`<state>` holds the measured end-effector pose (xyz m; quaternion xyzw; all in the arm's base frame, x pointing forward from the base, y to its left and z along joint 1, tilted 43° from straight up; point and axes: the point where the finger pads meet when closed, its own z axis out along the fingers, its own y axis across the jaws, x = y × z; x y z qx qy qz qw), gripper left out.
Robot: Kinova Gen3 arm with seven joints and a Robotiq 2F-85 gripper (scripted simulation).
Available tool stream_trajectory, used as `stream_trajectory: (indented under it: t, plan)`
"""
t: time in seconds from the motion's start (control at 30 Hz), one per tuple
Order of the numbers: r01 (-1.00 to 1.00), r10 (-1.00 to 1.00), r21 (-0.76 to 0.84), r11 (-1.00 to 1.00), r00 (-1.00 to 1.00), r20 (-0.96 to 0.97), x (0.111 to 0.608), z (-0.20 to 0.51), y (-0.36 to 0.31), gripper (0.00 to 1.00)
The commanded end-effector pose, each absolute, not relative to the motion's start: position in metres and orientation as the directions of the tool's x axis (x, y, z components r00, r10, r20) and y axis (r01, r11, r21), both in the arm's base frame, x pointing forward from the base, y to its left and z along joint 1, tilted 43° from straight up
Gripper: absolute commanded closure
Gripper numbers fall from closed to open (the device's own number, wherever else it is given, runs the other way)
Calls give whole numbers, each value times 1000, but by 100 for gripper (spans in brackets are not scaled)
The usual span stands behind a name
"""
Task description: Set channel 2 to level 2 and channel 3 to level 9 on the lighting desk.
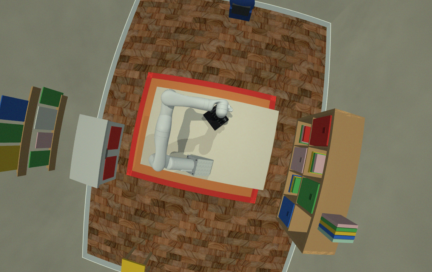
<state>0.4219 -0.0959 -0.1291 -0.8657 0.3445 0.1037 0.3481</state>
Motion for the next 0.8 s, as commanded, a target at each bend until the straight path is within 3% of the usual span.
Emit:
stream_trajectory:
  t: [0.0, 0.77]
  plan:
    - [-669, -525, -531, -520, 741, -419, 422, -130, -96, 100]
    - [-669, -525, -531, -520, 741, -419, 423, -136, -90, 100]
